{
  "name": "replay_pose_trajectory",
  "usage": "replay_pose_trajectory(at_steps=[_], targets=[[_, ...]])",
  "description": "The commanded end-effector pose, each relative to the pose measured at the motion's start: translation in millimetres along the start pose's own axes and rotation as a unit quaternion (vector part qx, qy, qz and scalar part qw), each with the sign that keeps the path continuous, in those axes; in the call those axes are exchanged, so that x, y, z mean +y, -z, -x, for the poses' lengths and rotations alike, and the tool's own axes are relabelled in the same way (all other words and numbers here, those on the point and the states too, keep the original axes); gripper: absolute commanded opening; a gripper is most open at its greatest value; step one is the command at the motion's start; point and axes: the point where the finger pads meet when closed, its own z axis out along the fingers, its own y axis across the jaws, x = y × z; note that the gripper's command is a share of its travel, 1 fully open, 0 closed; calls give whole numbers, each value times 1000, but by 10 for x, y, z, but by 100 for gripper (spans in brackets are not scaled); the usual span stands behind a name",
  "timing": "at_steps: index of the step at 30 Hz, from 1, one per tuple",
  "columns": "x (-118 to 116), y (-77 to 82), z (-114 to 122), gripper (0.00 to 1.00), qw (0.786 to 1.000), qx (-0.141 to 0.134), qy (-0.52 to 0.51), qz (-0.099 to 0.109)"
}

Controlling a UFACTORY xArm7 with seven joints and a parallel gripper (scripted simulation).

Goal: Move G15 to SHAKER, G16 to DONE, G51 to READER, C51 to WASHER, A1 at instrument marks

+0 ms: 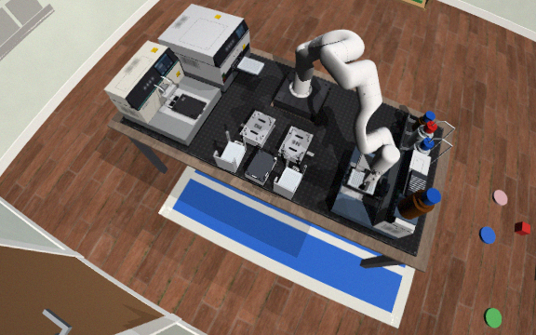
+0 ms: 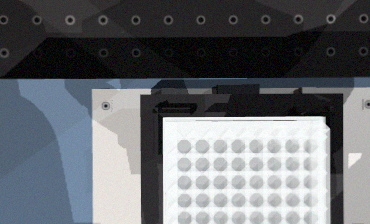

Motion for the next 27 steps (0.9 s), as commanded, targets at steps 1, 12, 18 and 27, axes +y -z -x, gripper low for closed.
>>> replay_pose_trajectory(at_steps=[1, 12, 18, 27], targets=[[-13, -23, 15, 100, 1000, -2, 0, -2], [-14, -24, 16, 100, 1000, -2, 0, -2], [-13, -25, 15, 100, 1000, -2, 0, -2], [-13, -49, 15, 100, 1000, -2, 0, -2]])
